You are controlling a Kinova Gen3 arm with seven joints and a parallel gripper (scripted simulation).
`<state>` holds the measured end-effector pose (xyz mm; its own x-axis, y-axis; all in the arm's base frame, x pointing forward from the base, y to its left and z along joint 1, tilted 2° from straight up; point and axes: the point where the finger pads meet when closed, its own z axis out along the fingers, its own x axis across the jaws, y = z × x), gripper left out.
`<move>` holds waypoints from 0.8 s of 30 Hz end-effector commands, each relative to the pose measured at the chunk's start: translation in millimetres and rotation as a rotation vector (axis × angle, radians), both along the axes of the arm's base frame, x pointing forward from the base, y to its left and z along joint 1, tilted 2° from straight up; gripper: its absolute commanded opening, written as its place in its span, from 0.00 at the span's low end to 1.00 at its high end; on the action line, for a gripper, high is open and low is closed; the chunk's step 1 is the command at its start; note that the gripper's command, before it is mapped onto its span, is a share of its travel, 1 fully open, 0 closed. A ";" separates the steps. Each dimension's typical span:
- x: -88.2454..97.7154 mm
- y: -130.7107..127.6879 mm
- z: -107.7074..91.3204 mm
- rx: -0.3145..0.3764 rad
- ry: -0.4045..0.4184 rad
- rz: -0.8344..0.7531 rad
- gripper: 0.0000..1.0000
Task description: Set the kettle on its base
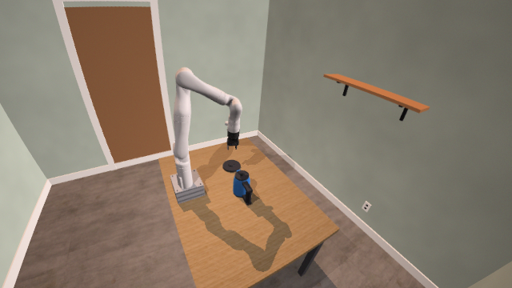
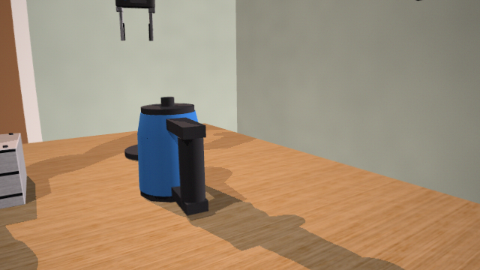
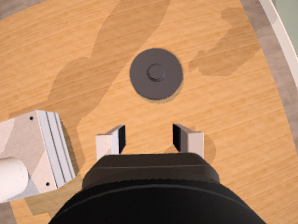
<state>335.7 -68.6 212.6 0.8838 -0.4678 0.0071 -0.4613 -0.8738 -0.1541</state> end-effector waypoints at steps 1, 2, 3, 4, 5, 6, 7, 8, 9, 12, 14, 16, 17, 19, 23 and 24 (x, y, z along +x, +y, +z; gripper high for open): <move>-12.9 5.1 3.7 -0.023 0.000 0.032 1.00; -16.4 5.5 3.5 -0.028 0.002 0.040 1.00; -19.7 5.8 3.3 -0.034 0.004 0.047 1.00; -23.0 6.2 3.1 -0.039 0.006 0.055 1.00; -26.2 6.5 2.9 -0.044 0.008 0.062 1.00; -29.2 6.7 2.7 -0.048 0.010 0.069 1.00; -29.2 6.7 2.7 -0.048 0.010 0.069 1.00; -29.2 6.7 2.7 -0.048 0.010 0.069 1.00; -31.2 9.1 2.9 -0.046 0.009 0.071 1.00; -40.6 7.5 1.9 -0.066 0.016 0.095 1.00; -45.6 7.7 1.5 -0.074 0.019 0.107 1.00; -50.3 7.9 1.1 -0.081 0.022 0.118 1.00; -52.5 8.0 0.9 -0.084 0.023 0.123 1.00; -56.6 8.0 0.6 -0.091 0.025 0.132 1.00; -63.6 8.1 -0.1 -0.102 0.029 0.149 1.00; -63.6 8.1 -0.1 -0.102 0.029 0.149 1.00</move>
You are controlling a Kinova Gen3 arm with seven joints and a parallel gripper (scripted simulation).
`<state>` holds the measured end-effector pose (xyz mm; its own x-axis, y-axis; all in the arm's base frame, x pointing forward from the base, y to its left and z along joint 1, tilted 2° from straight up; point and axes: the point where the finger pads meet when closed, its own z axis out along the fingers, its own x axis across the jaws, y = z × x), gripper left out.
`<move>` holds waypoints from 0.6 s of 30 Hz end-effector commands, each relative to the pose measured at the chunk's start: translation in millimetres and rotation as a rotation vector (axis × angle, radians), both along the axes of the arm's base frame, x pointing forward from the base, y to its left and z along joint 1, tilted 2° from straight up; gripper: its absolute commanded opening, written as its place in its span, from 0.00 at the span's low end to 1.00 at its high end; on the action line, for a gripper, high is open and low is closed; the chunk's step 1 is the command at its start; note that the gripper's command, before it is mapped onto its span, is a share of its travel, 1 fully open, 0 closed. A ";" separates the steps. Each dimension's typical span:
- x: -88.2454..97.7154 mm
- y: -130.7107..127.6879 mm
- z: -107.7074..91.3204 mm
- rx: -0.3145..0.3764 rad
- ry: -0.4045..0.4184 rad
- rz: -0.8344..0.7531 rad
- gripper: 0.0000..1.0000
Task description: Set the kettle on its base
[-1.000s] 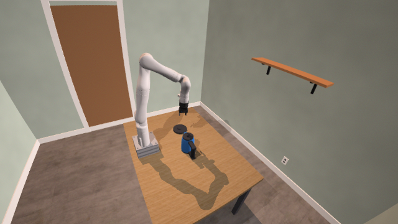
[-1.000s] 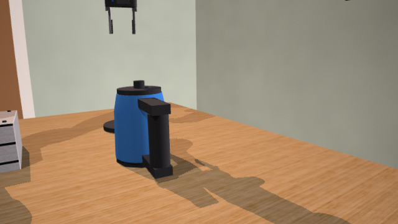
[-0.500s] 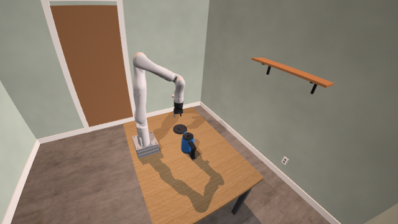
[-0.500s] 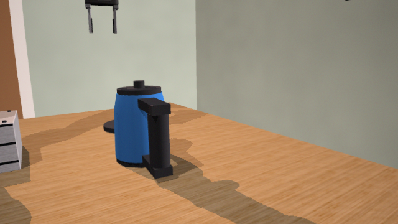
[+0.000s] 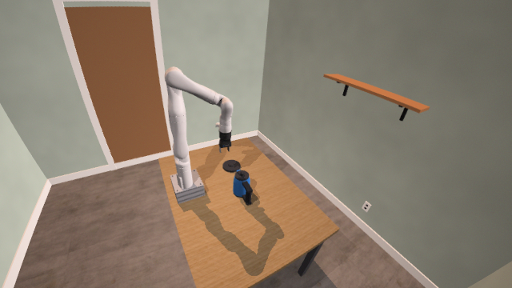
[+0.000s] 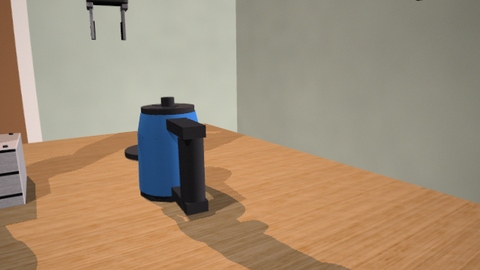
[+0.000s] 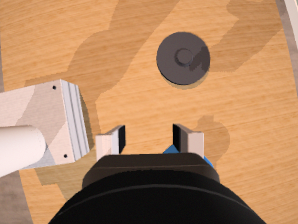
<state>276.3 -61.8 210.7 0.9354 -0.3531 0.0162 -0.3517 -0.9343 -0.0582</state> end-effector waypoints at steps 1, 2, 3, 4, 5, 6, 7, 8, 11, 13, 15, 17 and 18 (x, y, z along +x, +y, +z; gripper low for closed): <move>-4.3 1.3 1.8 -0.010 -0.002 0.025 1.00; -5.7 1.3 1.6 -0.012 -0.001 0.024 1.00; -7.2 1.2 1.5 -0.014 0.000 0.027 1.00; -8.5 1.2 1.3 -0.016 0.000 0.031 1.00; -9.8 1.2 1.2 -0.018 0.001 0.034 1.00; -11.0 1.2 1.1 -0.020 0.002 0.037 1.00; -12.1 1.2 1.0 -0.022 0.002 0.039 1.00; -13.1 1.1 0.9 -0.023 0.003 0.041 1.00; -15.7 1.1 0.6 -0.027 0.004 0.046 1.00; -17.1 1.0 0.4 -0.030 0.005 0.049 1.00; -18.2 1.0 0.3 -0.031 0.006 0.051 1.00; -18.7 0.9 0.2 -0.032 0.006 0.052 1.00; -18.7 0.9 0.2 -0.032 0.006 0.052 1.00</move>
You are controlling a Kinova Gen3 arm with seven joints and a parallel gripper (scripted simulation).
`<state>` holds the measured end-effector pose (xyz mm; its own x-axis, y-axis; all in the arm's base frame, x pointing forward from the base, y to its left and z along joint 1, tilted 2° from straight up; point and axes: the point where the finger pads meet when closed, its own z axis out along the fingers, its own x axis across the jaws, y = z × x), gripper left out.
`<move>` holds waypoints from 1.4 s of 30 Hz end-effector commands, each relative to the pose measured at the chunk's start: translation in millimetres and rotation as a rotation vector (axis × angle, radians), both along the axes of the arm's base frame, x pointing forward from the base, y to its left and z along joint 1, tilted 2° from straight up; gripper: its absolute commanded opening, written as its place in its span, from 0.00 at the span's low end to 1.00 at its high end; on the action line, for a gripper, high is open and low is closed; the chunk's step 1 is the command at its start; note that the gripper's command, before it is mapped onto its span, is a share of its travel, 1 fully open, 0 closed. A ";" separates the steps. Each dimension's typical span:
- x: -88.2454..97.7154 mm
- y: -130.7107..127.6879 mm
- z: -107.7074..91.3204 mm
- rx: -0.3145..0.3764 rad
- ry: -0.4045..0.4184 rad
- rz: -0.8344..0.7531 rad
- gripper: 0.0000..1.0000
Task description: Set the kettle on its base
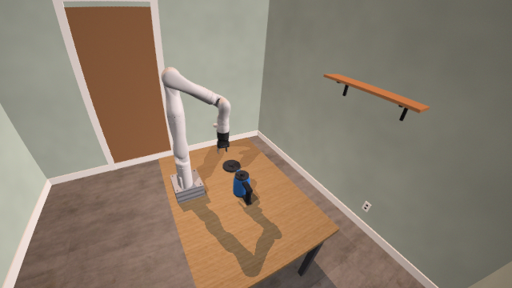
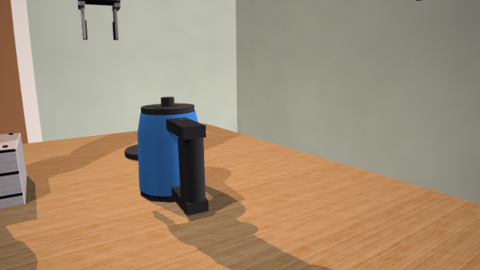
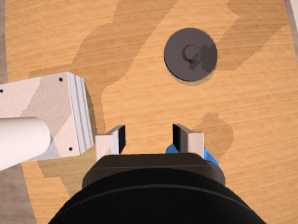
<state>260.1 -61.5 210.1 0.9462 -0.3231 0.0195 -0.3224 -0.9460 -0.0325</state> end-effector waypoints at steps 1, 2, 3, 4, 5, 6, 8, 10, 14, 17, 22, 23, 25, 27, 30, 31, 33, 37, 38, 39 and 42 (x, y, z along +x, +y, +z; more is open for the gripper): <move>-2.8 0.6 0.8 -0.007 0.001 0.021 1.00; -3.2 0.6 0.8 -0.008 0.001 0.022 1.00; -3.5 0.6 0.7 -0.008 0.001 0.023 1.00; -3.7 0.5 0.7 -0.009 0.001 0.023 1.00; -4.0 0.5 0.7 -0.009 0.001 0.023 1.00; -4.1 0.5 0.6 -0.009 0.001 0.024 1.00; -4.4 0.5 0.6 -0.010 0.002 0.024 1.00; -4.5 0.5 0.6 -0.010 0.002 0.024 1.00; -4.5 0.5 0.6 -0.010 0.002 0.025 1.00; -4.5 0.5 0.6 -0.010 0.002 0.025 1.00; -4.4 -0.4 0.6 -0.010 0.002 0.029 1.00; -4.0 -1.0 0.8 -0.010 0.001 0.030 1.00; -2.9 -2.7 1.3 -0.011 -0.001 0.033 1.00; -1.7 -5.1 1.3 -0.011 -0.001 0.033 1.00; -0.7 -9.9 0.6 -0.011 0.001 0.033 1.00; -0.1 -11.9 0.7 -0.011 0.001 0.033 1.00; 0.5 -14.2 0.9 -0.011 0.000 0.033 1.00; 2.5 -20.1 0.9 -0.006 -0.001 0.029 1.00; 3.2 -22.5 1.0 -0.004 -0.002 0.028 1.00; 4.0 -25.1 1.0 -0.002 -0.003 0.027 1.00; 5.7 -35.7 0.8 -0.001 -0.002 0.026 1.00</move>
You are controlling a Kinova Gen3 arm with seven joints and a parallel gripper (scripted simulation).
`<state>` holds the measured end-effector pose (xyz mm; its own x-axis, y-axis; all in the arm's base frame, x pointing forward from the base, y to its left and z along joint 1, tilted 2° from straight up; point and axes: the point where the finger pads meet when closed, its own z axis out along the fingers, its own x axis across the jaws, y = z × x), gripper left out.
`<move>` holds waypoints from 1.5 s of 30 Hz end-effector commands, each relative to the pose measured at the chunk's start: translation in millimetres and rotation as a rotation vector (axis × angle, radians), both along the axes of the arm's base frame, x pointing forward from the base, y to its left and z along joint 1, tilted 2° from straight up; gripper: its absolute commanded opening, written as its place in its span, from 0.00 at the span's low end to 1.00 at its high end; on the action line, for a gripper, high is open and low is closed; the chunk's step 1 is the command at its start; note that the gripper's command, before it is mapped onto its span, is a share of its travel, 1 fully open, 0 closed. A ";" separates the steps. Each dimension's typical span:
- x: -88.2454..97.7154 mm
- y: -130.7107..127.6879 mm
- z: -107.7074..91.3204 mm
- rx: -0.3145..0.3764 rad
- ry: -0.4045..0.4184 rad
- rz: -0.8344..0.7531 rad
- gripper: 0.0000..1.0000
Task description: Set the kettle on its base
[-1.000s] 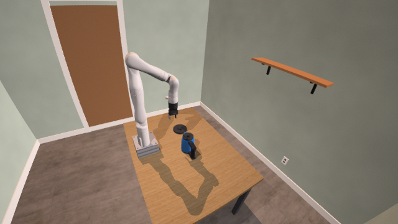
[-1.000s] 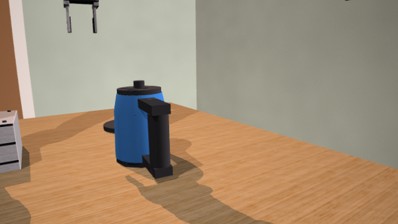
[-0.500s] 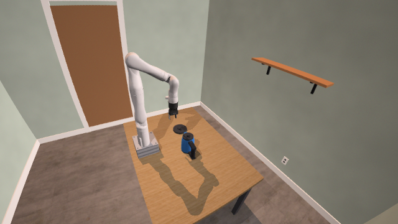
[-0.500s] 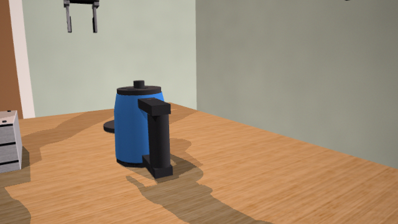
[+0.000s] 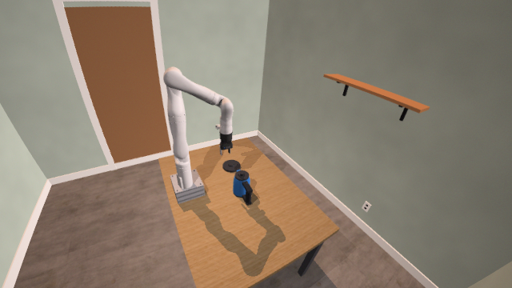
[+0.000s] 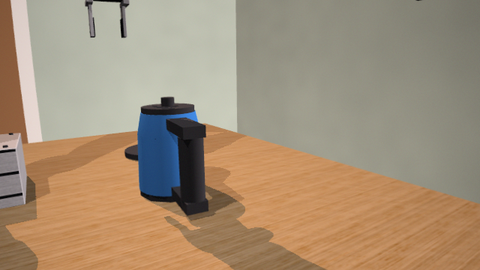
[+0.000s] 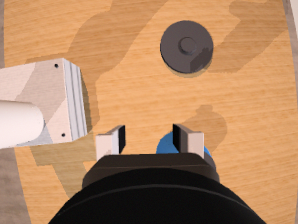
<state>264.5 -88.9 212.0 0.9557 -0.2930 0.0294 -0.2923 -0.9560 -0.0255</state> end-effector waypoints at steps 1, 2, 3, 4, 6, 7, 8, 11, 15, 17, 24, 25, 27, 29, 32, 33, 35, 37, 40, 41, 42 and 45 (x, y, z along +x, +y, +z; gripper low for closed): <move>1.9 -12.3 -1.0 0.009 0.005 -0.005 1.00; 2.5 -16.4 -1.1 0.009 0.006 -0.005 1.00; 3.2 -20.7 -1.2 0.009 0.006 -0.005 1.00; 3.9 -25.2 -1.2 0.009 0.006 -0.005 1.00; 5.4 -34.7 -1.4 0.009 0.006 -0.005 1.00; 6.2 -39.6 -1.4 0.009 0.006 -0.005 1.00; 6.2 -39.6 -1.4 0.009 0.006 -0.005 1.00; 7.9 -50.0 -1.6 0.010 0.007 -0.005 1.00; 11.7 -72.1 -1.9 0.010 0.006 -0.005 1.00; 13.8 -83.8 -2.0 0.010 0.006 -0.005 1.00; 21.1 -126.0 -2.6 0.009 0.005 -0.005 1.00; 21.1 -126.0 -2.6 0.009 0.005 -0.005 1.00; 22.2 -132.0 -2.7 0.009 0.005 -0.004 1.00; 24.2 -143.8 -2.8 0.009 0.005 -0.004 1.00; 27.2 -160.7 -3.1 0.009 0.005 -0.004 1.00; 28.1 -165.8 -3.1 0.009 0.005 -0.004 1.00; 29.6 -174.8 -3.2 0.009 0.005 -0.004 1.00; 30.9 -182.4 -3.4 0.009 0.005 -0.004 1.00; 32.6 -184.9 -10.9 0.001 -0.001 -0.005 1.00; 31.4 -183.7 -13.5 0.004 0.001 -0.005 1.00; 31.4 -183.7 -13.5 0.004 0.001 -0.005 1.00; 31.5 -183.7 -16.2 0.004 0.001 -0.005 1.00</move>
<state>296.3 -271.6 201.3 0.9542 -0.2978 0.0280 -0.2972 -0.9545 -0.0236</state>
